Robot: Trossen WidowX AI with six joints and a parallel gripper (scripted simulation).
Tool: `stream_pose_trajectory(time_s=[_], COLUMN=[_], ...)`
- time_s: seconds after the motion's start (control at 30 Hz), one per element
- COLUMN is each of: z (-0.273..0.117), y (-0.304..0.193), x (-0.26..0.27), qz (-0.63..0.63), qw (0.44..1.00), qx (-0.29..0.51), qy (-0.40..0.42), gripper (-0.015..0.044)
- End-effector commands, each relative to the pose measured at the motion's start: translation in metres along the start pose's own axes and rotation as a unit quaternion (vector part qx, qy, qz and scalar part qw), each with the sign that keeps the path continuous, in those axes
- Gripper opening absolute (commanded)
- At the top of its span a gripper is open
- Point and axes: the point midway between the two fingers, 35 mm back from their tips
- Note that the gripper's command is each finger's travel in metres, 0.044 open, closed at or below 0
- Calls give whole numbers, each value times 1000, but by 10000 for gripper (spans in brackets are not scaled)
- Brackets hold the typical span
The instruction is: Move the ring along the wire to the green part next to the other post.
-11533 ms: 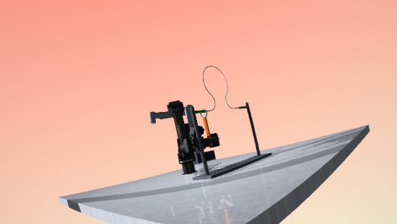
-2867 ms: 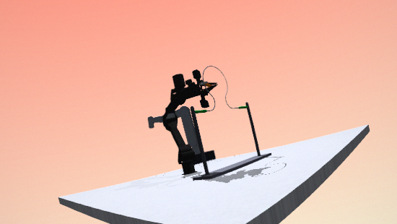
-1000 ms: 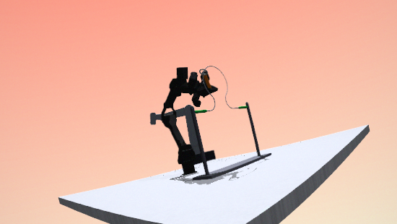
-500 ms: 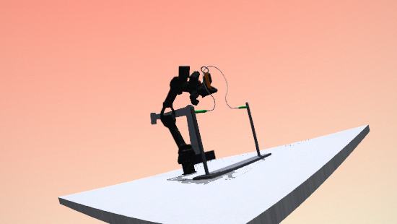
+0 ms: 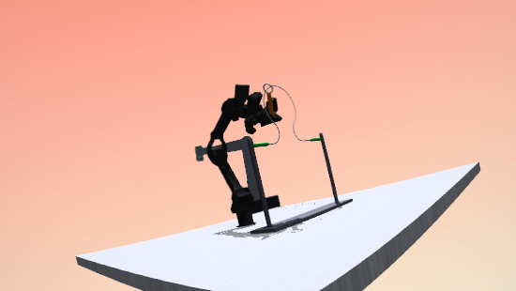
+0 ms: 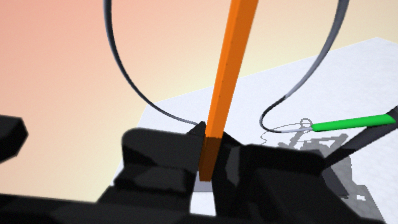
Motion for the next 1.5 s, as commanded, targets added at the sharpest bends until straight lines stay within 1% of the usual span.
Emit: stream_pose_trajectory(time_s=[0.0, 0.73, 1.47], z=[0, -1, -2], y=[1, 1, 4], x=[-2, -8, -15], qz=[-27, -145, -260], qw=[999, 985, 950], qx=[-2, -8, -17], qy=[-17, -95, -171], gripper=[-150, -150, -150])
Point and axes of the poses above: the point midway between the two fingers, 35 mm back from their tips, its own z axis out along the fingers, its own x axis across the jaws, y = z × x, and after that the axes turned 3 degrees about -z, right-handed
